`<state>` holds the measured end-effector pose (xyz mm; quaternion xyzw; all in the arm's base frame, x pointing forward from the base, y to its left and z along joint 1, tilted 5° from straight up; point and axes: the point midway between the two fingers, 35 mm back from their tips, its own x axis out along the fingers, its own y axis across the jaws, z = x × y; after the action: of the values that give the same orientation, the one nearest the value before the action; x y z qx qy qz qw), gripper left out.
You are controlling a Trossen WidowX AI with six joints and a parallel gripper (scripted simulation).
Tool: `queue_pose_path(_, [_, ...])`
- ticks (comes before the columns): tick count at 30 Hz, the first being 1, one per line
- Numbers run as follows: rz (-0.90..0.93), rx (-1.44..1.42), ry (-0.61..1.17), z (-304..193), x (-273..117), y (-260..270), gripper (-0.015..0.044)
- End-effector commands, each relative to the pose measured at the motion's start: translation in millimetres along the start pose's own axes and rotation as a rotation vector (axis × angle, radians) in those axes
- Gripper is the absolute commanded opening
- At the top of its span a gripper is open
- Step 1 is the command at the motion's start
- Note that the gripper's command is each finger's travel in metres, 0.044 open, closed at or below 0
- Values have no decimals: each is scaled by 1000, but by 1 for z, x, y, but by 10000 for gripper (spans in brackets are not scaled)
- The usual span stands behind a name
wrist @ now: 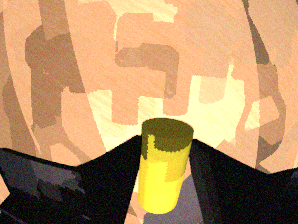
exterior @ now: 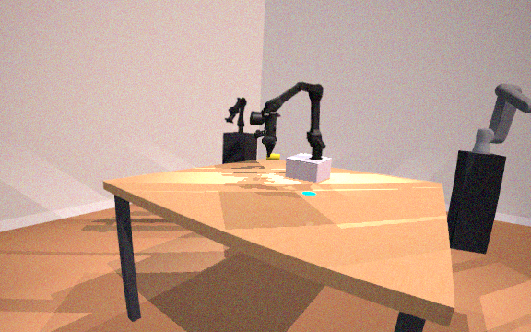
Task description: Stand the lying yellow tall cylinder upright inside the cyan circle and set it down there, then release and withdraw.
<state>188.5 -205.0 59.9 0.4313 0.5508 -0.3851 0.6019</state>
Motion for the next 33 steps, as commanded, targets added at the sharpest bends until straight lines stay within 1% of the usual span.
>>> queue_pose_path(1, [0, -3, -4, 0, -9, 0, 105])
queue_pose_path(6, [1, -43, -3, -1, -9, 5, 105])
queue_pose_path(33, [13, -561, 17, -25, -12, 78, 105])
